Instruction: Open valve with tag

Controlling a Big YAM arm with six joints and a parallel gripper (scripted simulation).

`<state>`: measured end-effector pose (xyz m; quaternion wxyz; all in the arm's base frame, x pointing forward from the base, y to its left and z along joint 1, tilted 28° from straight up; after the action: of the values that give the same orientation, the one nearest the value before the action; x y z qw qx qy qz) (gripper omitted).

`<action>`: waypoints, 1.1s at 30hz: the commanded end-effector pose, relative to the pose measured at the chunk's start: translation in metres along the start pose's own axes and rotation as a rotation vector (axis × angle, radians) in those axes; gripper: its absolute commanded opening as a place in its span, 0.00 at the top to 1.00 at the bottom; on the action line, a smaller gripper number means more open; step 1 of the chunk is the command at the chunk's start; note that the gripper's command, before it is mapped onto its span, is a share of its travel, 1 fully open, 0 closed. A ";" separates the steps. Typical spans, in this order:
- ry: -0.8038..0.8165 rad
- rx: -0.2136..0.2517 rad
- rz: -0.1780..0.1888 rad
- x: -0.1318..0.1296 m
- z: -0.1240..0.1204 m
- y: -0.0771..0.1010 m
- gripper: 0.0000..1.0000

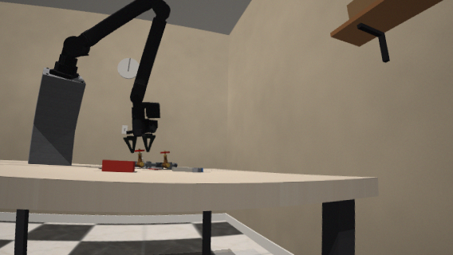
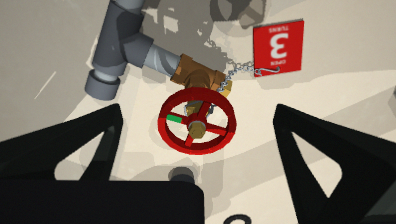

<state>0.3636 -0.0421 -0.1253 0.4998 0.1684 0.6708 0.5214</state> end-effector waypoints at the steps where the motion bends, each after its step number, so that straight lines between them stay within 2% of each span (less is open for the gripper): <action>1: -0.348 0.010 -0.004 0.002 -0.002 0.001 0.00; 10: -0.865 -0.006 -0.004 0.003 -0.003 0.001 0.00; 12: -0.865 -0.006 -0.004 0.003 -0.003 0.001 0.00; 13: -1.009 -0.008 -0.004 0.003 -0.003 0.001 0.00; 27: -1.817 -0.027 0.003 0.003 -0.002 0.001 0.00; 29: -1.817 -0.027 0.003 0.003 -0.002 0.001 0.00; 30: -1.962 -0.022 0.002 0.003 -0.001 0.001 0.00; 33: -2.131 -0.015 -0.001 0.002 -0.001 0.001 0.00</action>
<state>0.3691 -0.0418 -0.1233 0.8340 0.5146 -0.0052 0.1992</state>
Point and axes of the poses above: the point where the finger pads meet when closed, its own y axis back along the fingers, its own x axis across the jaws, z = x × y, the point moved 10 cm from there along y, back along the fingers, and after that the axes turned 12 degrees about -y, right-handed, at the moved point
